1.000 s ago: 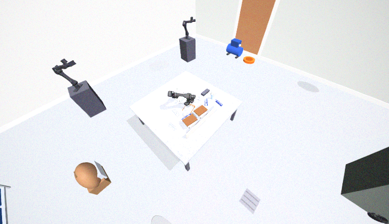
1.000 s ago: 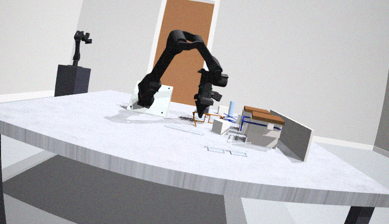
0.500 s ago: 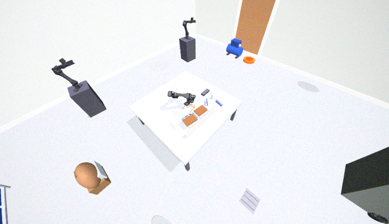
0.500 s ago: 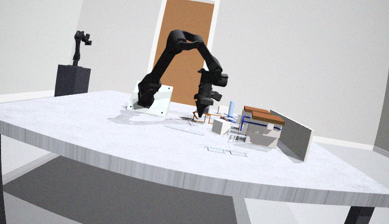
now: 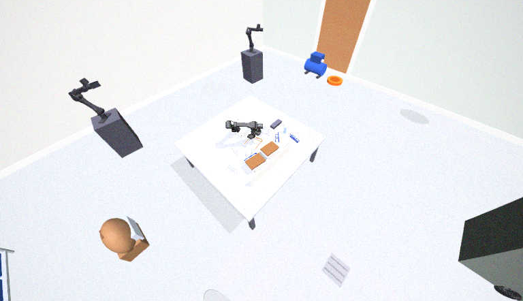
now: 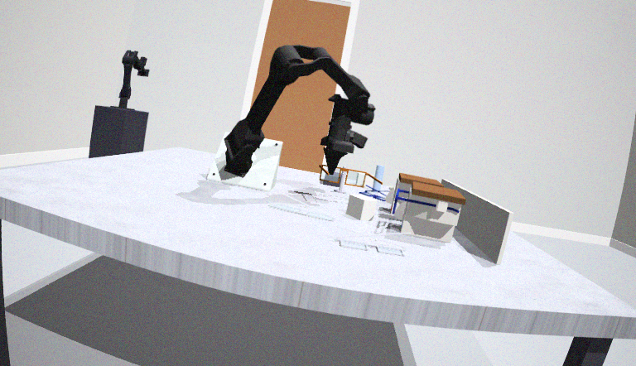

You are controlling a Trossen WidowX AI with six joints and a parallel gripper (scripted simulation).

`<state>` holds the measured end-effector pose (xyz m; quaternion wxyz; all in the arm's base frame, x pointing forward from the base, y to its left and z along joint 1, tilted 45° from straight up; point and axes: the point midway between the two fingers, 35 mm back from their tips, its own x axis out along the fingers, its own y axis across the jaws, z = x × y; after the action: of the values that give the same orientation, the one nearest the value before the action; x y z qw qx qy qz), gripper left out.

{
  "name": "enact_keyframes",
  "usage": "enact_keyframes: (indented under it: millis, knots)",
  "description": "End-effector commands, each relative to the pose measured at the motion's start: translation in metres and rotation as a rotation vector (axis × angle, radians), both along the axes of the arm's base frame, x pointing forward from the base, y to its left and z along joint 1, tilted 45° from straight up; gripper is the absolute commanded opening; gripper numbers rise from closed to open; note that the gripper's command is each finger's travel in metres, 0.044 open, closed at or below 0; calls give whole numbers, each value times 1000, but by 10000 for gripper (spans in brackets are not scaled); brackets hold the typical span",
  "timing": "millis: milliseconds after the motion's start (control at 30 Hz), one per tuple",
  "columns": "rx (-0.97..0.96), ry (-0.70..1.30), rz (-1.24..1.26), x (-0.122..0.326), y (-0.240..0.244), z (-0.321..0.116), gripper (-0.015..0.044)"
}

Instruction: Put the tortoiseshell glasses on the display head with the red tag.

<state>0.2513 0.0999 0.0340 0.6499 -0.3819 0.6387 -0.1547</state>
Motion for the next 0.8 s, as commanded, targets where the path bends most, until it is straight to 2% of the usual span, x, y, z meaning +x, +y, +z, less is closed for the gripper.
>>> enact_keyframes:
  millis: [0, 367, 767]
  knots:
    - [7, -7, 0, -2, 15, 14, 0]
    - [6, 6, 27, -8, 31, 38, 0]
    - [28, 132, 337, -11, 26, 80, 0]
